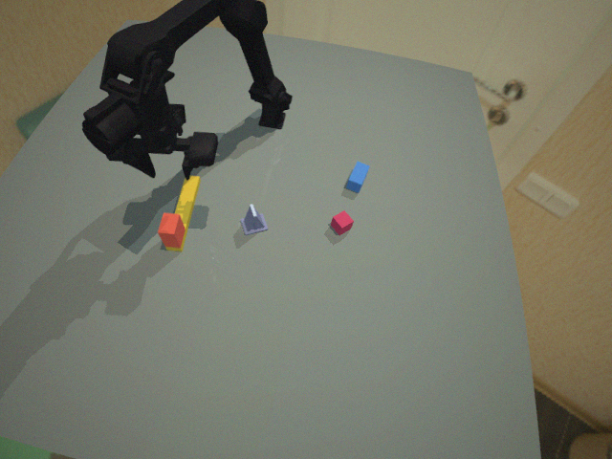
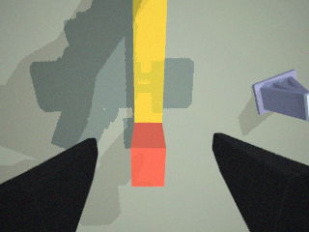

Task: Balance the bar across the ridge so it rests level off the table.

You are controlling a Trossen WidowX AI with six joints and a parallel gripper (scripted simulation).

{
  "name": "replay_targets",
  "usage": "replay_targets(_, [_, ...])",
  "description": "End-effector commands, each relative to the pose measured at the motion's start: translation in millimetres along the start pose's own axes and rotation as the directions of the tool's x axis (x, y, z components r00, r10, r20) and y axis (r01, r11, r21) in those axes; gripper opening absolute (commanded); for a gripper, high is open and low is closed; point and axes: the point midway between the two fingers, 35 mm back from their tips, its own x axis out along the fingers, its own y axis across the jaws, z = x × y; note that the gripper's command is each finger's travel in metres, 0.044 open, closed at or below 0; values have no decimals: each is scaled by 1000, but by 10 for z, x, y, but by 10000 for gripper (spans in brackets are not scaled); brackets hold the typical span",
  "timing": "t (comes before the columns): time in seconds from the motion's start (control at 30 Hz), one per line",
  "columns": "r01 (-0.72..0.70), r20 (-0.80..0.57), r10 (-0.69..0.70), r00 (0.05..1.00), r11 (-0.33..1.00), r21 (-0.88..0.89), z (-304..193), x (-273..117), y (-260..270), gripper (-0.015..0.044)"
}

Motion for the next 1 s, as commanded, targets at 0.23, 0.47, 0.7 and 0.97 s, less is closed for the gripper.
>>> replay_targets(0.23, [23, 15, -24, 1000, 999, 40, 7, 243, 49, 315])
replay_targets(0.47, [23, 15, -24, 1000, 999, 40, 2, 705, 45, 315])
replay_targets(0.7, [23, 16, -24, 1000, 999, 40, 49, 1063, 13, 315])
replay_targets(0.97, [23, 16, -24, 1000, 999, 40, 49, 1116, 13, 315])
